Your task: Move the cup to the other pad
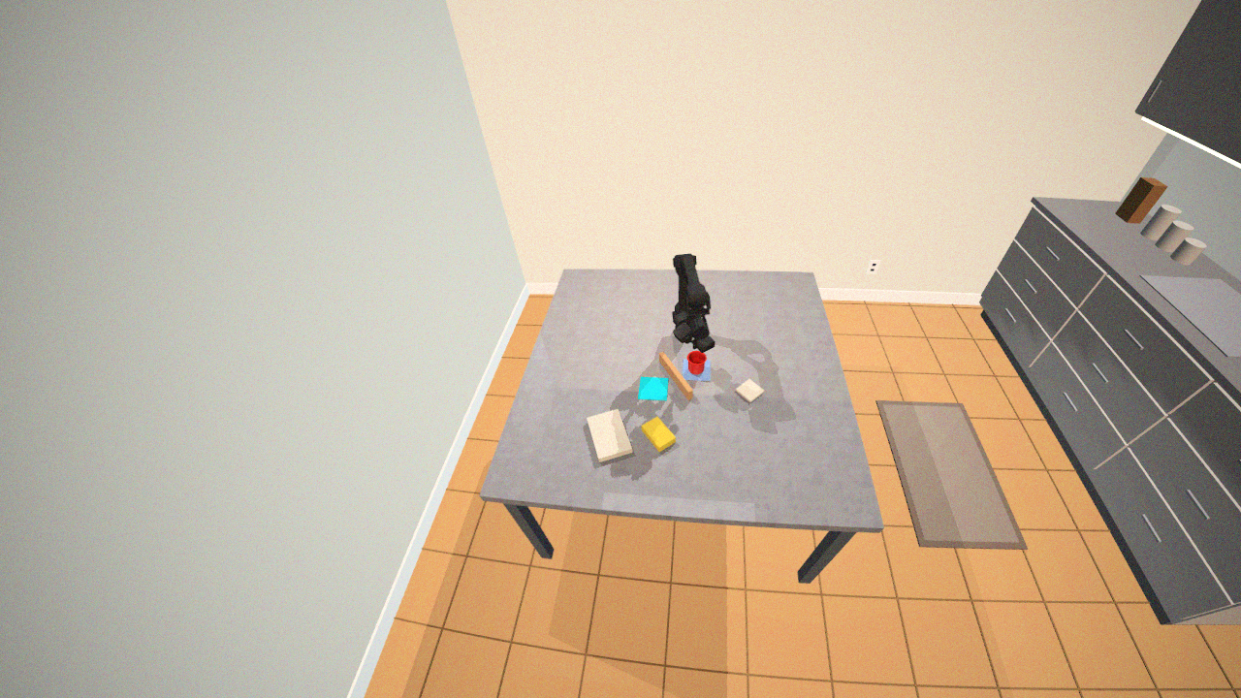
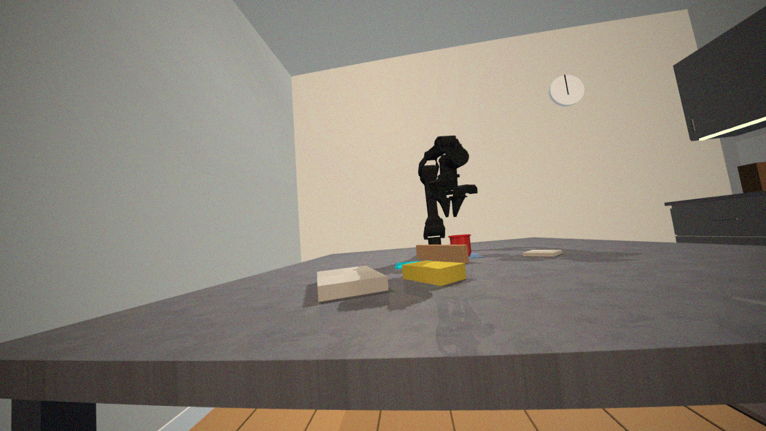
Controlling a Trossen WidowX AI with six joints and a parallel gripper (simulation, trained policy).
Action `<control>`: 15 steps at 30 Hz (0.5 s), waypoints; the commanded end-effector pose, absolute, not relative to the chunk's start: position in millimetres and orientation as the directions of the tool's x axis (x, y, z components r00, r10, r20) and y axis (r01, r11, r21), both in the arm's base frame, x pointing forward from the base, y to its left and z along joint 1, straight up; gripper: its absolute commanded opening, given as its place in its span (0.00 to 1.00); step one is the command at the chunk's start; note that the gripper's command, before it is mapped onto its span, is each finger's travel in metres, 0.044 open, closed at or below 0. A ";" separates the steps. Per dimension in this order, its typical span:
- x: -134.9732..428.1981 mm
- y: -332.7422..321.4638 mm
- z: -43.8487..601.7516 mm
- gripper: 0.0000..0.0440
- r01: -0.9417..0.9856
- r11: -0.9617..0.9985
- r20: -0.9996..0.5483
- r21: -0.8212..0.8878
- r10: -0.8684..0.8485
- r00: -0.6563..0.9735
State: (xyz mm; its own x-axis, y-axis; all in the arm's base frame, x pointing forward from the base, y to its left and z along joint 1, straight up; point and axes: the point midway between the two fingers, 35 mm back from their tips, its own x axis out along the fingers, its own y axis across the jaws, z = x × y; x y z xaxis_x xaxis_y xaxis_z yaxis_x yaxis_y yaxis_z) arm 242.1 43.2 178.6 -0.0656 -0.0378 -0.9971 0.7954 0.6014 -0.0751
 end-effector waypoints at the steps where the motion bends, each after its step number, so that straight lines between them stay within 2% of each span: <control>1: 240.9 42.1 168.2 0.37 0.800 0.590 -0.994 -0.107 -0.054 -0.094; 15: 235.5 42.3 134.7 0.40 0.803 0.568 -0.984 -0.180 -0.089 -0.157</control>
State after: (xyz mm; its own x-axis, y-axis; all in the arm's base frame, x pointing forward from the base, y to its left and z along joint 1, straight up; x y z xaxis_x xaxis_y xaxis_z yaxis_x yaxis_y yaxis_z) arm 236.7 42.8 143.7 -0.1401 -0.0762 -0.9872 0.8037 0.5736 -0.1583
